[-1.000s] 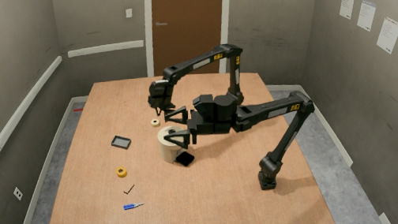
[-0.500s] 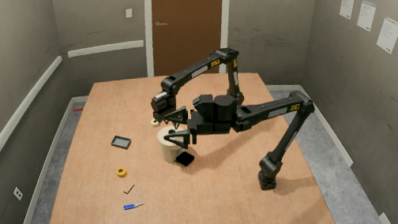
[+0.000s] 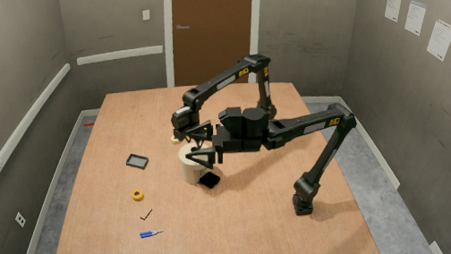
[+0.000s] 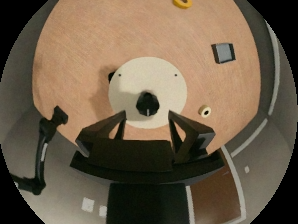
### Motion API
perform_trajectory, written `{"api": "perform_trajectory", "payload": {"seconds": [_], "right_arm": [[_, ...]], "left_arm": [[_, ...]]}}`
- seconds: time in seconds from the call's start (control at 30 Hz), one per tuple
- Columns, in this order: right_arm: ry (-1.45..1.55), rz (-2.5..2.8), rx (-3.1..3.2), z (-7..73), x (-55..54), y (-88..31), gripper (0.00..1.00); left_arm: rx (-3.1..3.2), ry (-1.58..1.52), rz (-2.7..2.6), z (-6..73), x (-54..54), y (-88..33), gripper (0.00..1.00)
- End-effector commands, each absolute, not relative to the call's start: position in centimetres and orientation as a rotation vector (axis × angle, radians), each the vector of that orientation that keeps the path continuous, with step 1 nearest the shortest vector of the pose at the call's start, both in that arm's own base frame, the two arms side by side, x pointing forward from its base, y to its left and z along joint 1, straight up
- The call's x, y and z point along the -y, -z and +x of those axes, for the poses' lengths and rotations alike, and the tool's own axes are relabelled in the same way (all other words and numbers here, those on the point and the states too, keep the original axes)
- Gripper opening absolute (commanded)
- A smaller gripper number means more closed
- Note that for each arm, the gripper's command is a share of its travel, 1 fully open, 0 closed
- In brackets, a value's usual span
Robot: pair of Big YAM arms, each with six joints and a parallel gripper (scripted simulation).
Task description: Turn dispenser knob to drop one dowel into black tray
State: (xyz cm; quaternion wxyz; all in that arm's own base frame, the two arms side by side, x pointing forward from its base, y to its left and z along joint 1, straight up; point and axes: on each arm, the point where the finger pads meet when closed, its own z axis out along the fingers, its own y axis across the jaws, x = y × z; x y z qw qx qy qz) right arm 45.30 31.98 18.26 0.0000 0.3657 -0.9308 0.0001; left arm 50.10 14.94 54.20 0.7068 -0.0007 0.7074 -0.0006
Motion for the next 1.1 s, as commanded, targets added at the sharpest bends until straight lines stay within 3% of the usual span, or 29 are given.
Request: {"api": "perform_trajectory", "payload": {"seconds": [0.0,0.9,0.93,1.07], "right_arm": [[0.005,1.128,2.935,46.0,-31.9,-17.5,0.69],[0.006,1.127,2.934,46.1,-31.6,-14.1,0.69],[0.006,1.128,2.934,46.1,-31.6,-14.1,0.00],[0.002,1.133,2.924,45.9,-31.6,-14.4,0.00]], "left_arm": [[-1.564,-0.004,0.010,49.9,-14.5,-54.8,1.00],[-1.564,-0.004,0.010,49.9,-14.5,-54.8,1.00],[-1.564,-0.004,0.010,49.9,-14.5,-54.8,1.00],[-1.564,-0.004,0.010,49.9,-14.5,-54.8,1.00]]}}
